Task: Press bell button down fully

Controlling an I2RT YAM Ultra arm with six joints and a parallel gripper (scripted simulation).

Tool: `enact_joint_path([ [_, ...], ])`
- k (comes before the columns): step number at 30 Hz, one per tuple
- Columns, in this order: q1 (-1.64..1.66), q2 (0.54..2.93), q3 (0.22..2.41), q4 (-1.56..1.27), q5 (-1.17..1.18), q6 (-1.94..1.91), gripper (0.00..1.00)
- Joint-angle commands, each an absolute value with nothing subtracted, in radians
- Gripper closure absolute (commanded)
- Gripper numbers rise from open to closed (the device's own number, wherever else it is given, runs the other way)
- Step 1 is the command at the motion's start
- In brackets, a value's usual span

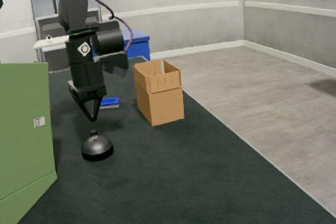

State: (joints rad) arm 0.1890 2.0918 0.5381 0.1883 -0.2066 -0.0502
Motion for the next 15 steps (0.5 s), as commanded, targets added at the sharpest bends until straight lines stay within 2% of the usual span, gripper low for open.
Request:
enact_joint_path([
  [1, 0.169, 2.027, 0.514, 0.128, -0.216, -0.071, 1.0],
  [15, 0.144, 1.883, 0.5, -0.007, -0.221, -0.097, 1.0],
])
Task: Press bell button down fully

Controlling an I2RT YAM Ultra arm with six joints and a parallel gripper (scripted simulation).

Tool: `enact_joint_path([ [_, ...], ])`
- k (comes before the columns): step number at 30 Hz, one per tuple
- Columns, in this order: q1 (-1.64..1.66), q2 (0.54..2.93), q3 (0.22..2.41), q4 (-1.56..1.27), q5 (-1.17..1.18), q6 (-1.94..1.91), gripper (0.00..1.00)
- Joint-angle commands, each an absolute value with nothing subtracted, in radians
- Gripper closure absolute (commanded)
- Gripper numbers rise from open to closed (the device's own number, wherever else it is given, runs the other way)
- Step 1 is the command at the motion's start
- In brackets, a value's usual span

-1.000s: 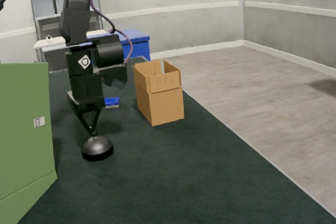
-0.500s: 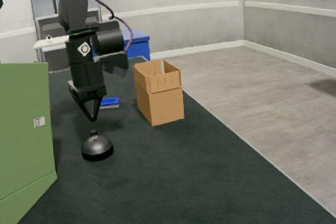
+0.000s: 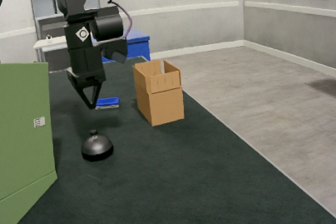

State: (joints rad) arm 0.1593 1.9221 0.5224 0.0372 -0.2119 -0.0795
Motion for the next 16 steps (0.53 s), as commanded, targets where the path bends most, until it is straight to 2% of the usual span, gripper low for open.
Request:
enact_joint_path([
  [1, 0.144, 1.883, 0.5, -0.007, -0.221, -0.097, 1.0],
  [16, 0.141, 1.867, 0.499, -0.025, -0.221, -0.101, 1.0],
])
